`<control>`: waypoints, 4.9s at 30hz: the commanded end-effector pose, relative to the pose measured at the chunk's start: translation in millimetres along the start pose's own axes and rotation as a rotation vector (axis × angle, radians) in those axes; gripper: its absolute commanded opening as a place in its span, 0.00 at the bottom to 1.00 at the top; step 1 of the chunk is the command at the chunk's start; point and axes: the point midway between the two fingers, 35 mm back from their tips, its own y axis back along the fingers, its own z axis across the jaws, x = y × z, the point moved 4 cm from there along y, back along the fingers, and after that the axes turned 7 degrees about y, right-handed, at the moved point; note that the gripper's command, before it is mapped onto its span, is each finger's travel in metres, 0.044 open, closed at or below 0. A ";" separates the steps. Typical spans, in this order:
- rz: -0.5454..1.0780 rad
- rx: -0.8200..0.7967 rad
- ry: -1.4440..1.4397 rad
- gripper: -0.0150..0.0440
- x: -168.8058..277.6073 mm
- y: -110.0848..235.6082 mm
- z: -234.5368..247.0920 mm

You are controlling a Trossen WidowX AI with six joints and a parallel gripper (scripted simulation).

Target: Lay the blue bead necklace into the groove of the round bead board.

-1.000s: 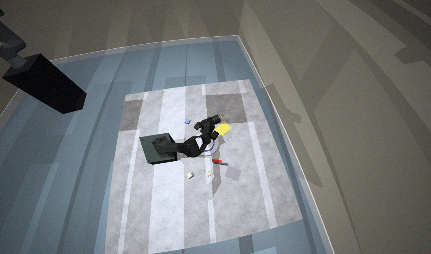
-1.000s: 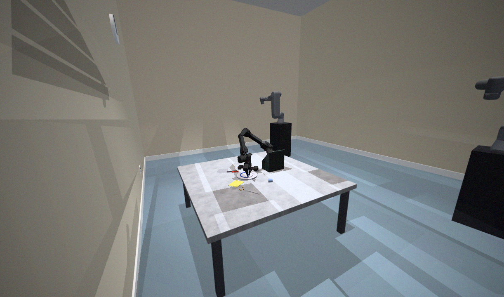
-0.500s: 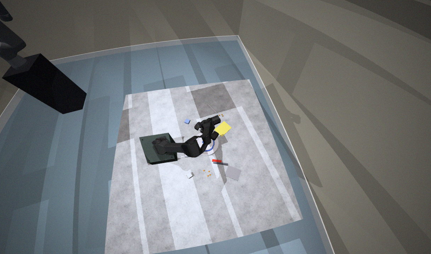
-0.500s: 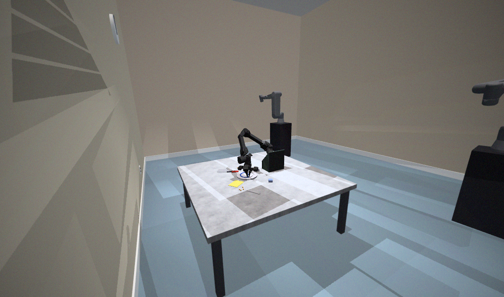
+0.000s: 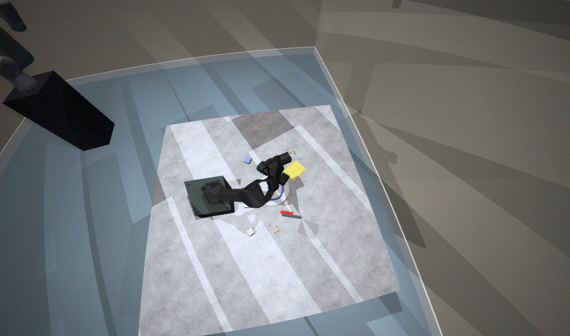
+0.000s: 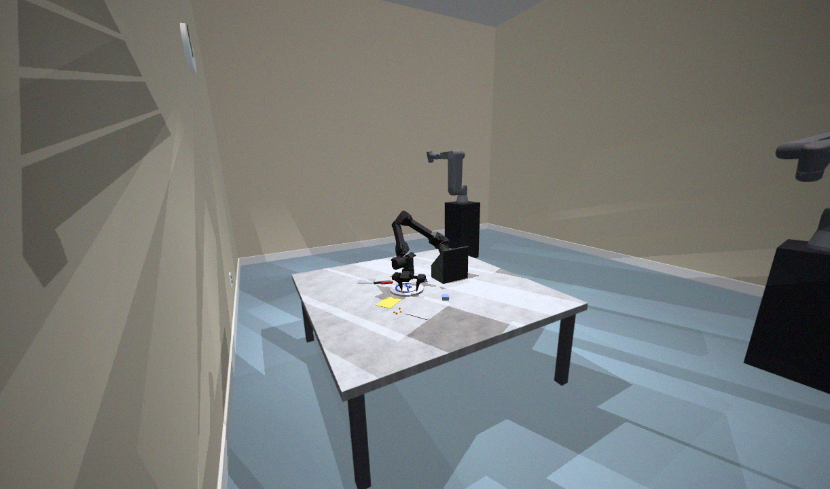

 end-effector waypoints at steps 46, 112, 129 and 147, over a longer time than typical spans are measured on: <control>-0.007 0.008 0.511 0.46 8.8 22.3 -8.1; -0.002 0.000 0.519 0.25 4.0 3.3 9.8; -0.003 0.004 0.513 0.39 4.3 -2.0 8.0; -0.002 0.000 0.519 1.00 5.0 3.2 9.2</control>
